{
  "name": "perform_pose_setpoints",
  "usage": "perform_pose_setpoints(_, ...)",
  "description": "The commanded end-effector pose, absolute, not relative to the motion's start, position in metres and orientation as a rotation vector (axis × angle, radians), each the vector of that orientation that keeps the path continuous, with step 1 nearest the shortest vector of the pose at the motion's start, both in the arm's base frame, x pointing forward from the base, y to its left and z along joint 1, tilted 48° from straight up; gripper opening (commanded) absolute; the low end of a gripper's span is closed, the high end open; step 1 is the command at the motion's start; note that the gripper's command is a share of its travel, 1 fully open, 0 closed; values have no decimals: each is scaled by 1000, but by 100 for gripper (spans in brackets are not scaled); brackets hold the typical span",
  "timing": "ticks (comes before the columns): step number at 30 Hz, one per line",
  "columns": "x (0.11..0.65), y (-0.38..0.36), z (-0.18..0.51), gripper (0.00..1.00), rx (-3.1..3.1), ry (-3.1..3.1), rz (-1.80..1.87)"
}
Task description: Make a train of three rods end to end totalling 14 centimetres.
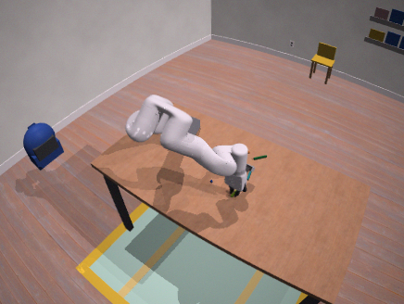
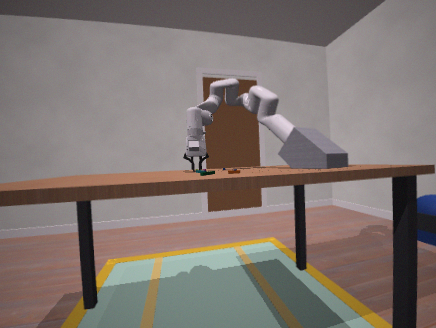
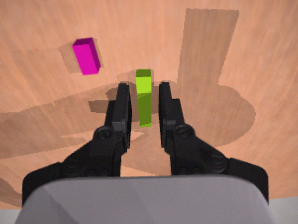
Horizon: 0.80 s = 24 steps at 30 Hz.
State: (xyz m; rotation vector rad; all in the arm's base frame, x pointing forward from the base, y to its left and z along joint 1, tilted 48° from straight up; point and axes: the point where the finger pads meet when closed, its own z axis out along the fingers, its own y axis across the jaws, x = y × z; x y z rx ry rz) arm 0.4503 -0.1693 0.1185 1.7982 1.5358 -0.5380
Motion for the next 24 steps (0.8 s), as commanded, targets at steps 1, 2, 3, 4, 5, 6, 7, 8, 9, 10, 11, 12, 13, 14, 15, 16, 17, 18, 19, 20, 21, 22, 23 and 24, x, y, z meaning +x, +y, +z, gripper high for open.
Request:
perform_pose_setpoints(1,451,-169,119,24,1797,1535,-535)
perform_pose_setpoints(2,451,-169,119,24,1797,1535,-535)
perform_pose_setpoints(3,451,-169,119,24,1797,1535,-535)
perform_pose_setpoints(4,451,-169,119,24,1797,1535,-535)
perform_pose_setpoints(5,451,-169,119,24,1797,1535,-535)
perform_pose_setpoints(6,451,-169,119,24,1797,1535,-535)
perform_pose_setpoints(7,451,-169,119,24,1797,1535,-535)
perform_pose_setpoints(8,451,-169,119,24,1797,1535,-535)
perform_pose_setpoints(9,451,-169,119,4,1797,1535,-535)
perform_pose_setpoints(10,451,-169,119,4,1797,1535,-535)
perform_pose_setpoints(11,451,-169,119,4,1797,1535,-535)
perform_pose_setpoints(12,451,-169,119,4,1797,1535,-535)
perform_pose_setpoints(13,451,-169,119,4,1797,1535,-535)
perform_pose_setpoints(14,451,-169,119,4,1797,1535,-535)
perform_pose_setpoints(15,451,-169,119,4,1797,1535,-535)
perform_pose_setpoints(16,451,-169,119,4,1797,1535,-535)
perform_pose_setpoints(17,451,-169,119,4,1797,1535,-535)
perform_pose_setpoints(18,451,-169,119,4,1797,1535,-535)
perform_pose_setpoints(19,451,-169,119,4,1797,1535,-535)
perform_pose_setpoints(20,451,-169,119,4,1797,1535,-535)
perform_pose_setpoints(21,451,-169,119,4,1797,1535,-535)
perform_pose_setpoints(22,451,-169,119,4,1797,1535,-535)
perform_pose_setpoints(23,451,-169,119,4,1797,1535,-535)
perform_pose_setpoints(24,451,-169,119,4,1797,1535,-535)
